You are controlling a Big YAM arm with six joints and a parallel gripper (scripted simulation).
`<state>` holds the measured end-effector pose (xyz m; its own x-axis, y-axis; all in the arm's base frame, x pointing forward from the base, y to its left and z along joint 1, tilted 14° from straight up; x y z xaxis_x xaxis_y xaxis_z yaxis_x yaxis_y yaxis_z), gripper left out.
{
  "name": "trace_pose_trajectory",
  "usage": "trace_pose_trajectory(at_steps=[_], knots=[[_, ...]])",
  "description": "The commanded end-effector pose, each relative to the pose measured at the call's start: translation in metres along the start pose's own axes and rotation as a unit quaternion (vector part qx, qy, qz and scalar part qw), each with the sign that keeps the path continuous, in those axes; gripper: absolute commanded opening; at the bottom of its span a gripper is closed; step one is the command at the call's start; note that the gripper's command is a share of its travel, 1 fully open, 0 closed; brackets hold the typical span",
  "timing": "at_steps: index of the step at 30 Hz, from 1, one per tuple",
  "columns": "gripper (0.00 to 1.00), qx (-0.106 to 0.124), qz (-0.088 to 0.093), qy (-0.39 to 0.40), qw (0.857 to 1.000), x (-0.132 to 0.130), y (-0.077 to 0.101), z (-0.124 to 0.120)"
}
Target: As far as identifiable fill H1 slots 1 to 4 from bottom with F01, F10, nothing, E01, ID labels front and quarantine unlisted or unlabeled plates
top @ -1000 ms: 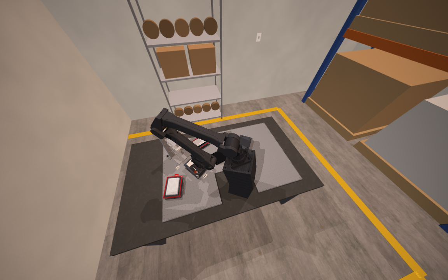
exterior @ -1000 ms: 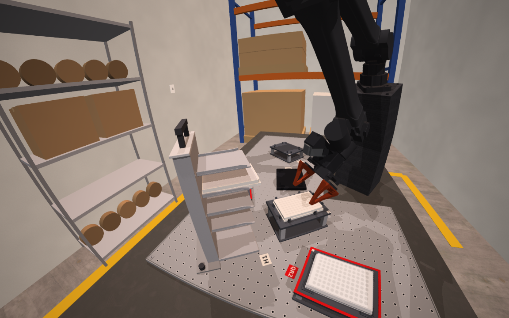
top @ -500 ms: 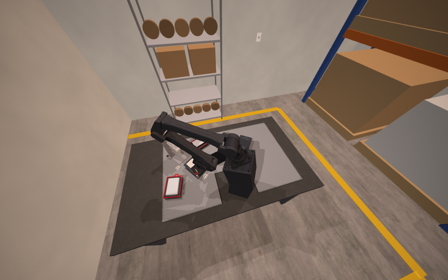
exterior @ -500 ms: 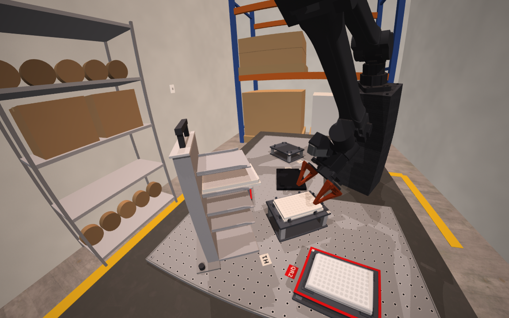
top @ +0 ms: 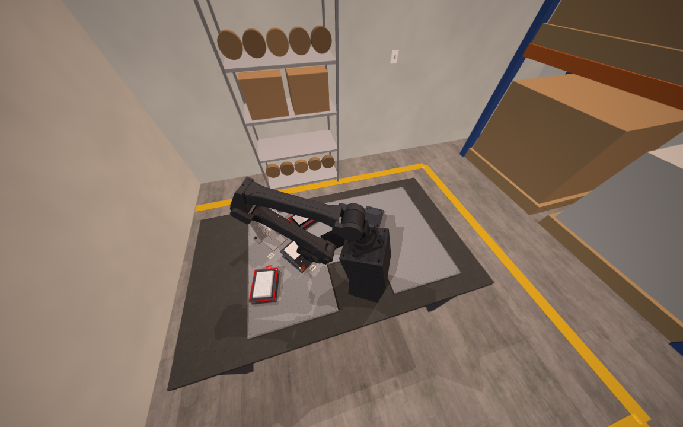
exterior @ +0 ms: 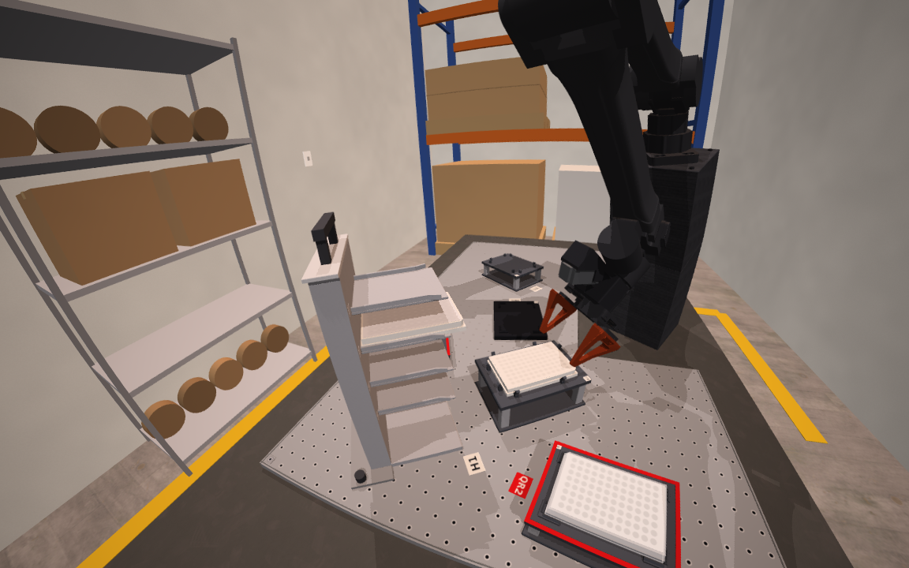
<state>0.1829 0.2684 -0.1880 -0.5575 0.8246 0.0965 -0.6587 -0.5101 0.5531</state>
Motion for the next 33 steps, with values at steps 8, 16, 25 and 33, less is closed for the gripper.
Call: trace_pose_trajectory(at_steps=[8,16,25,33], knots=[[1.00,0.021,-0.003,0.005,1.000,-0.005,0.019,-0.016],[1.00,0.017,-0.001,0.002,1.000,-0.003,0.017,-0.013],[1.00,0.017,-0.001,0.002,1.000,-0.003,0.017,-0.013],[1.00,0.008,0.003,-0.002,1.000,0.001,0.002,-0.017]])
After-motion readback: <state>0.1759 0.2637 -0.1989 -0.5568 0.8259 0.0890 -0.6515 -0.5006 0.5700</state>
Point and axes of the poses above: the point where the finger pads meet when closed, its own y axis back along the fingers, its own x axis across the jaws, z = x × y, the point moved 5 cm from there along y, back along the fingers, and after that the axes turned 2 degrees about -y, right-handed, at the moved point
